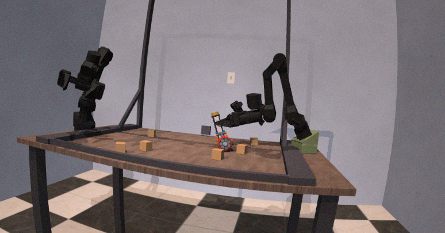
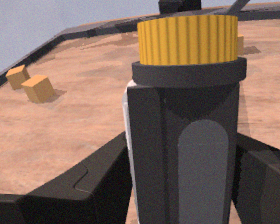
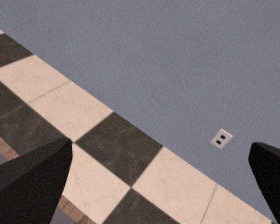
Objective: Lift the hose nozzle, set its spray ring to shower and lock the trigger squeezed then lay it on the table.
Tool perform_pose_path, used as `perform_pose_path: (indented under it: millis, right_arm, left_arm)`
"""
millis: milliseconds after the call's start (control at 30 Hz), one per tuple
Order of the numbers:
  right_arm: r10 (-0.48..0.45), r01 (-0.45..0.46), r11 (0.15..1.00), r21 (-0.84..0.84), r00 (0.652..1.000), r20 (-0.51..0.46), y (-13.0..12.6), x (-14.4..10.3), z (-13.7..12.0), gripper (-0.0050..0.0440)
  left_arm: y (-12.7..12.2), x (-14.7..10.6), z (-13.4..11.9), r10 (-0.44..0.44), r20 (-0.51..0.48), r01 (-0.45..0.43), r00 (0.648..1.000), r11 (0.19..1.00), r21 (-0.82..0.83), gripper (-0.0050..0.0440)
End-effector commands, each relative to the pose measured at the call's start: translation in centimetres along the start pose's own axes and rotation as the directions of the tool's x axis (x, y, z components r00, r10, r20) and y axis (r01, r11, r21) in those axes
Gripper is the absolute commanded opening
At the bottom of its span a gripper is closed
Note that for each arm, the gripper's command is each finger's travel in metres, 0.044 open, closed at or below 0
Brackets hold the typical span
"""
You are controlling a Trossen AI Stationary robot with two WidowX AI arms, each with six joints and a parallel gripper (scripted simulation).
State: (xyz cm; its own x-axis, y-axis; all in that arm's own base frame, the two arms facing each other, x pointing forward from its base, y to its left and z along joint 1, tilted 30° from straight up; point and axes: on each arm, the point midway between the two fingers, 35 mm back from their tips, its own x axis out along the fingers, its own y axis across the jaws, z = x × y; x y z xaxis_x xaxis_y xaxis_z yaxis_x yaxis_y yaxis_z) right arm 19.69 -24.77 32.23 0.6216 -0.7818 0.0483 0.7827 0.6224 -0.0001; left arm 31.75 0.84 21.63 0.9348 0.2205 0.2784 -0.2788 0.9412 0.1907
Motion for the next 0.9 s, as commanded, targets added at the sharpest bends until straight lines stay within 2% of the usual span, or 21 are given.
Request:
perform_pose_path:
  millis: [0,333,867]
  right_arm:
    - [0.003,-0.004,1.000,0.004,1.000,0.023,0.0,-0.2,0.9,0.0408]
    - [0.003,-0.004,1.000,0.004,1.000,0.023,0.0,-0.2,0.9,0.0408]
    - [0.003,-0.004,1.000,0.004,1.000,0.023,0.0,-0.2,0.9,0.0408]
  left_arm:
    - [-0.2,-0.5,-0.9,-0.007,-0.033,0.007,0.999,1.000,-0.005,0.0170]
    - [-0.2,-2.0,-1.0,-0.007,-0.040,0.006,0.999,1.000,-0.010,0.0170]
    - [-0.1,-1.6,-0.6,-0.007,-0.038,0.007,0.999,1.000,-0.010,0.0170]
